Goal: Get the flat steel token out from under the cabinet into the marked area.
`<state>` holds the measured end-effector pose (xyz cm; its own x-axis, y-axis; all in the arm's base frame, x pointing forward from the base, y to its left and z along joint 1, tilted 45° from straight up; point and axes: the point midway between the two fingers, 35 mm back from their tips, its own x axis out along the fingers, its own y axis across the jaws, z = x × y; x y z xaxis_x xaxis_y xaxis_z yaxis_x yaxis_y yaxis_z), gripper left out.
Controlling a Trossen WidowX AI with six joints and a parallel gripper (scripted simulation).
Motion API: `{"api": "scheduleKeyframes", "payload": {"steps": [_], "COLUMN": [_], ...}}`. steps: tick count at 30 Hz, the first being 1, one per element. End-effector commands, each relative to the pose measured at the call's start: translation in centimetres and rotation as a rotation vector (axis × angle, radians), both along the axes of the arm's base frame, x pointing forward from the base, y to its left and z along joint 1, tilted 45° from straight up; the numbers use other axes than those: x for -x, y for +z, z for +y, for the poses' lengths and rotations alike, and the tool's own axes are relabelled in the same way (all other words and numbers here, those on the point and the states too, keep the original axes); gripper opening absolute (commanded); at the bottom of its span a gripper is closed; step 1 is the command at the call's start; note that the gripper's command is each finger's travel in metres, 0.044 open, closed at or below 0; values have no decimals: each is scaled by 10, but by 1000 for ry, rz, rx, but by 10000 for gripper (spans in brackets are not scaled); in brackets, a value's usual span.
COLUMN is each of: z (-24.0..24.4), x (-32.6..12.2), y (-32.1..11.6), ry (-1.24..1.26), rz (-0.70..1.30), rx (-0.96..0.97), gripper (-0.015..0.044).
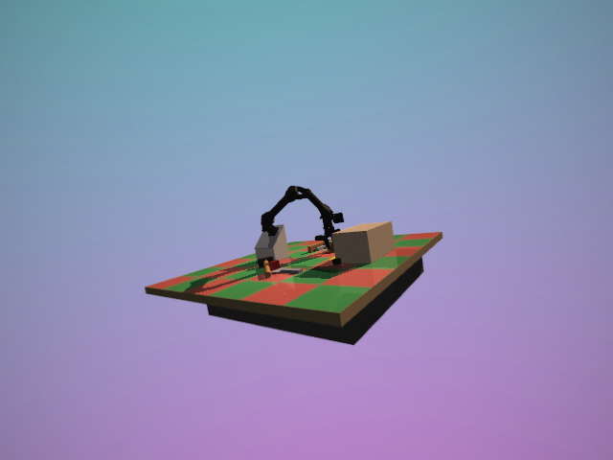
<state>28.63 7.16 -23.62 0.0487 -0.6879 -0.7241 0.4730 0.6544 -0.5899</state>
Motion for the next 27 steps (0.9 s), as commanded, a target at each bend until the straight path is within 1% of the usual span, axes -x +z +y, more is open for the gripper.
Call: {"api": "scheduleKeyframes", "payload": {"steps": [1,13,16,27], "z": [3,12,11,15], "x": [11,29,24,28], "y": [-4,-14,-12,-9], "ry": [4,4,1,1], "rz": [4,5,4,2], "rx": [6,5,0,4], "gripper": [0,0,0,0]}}
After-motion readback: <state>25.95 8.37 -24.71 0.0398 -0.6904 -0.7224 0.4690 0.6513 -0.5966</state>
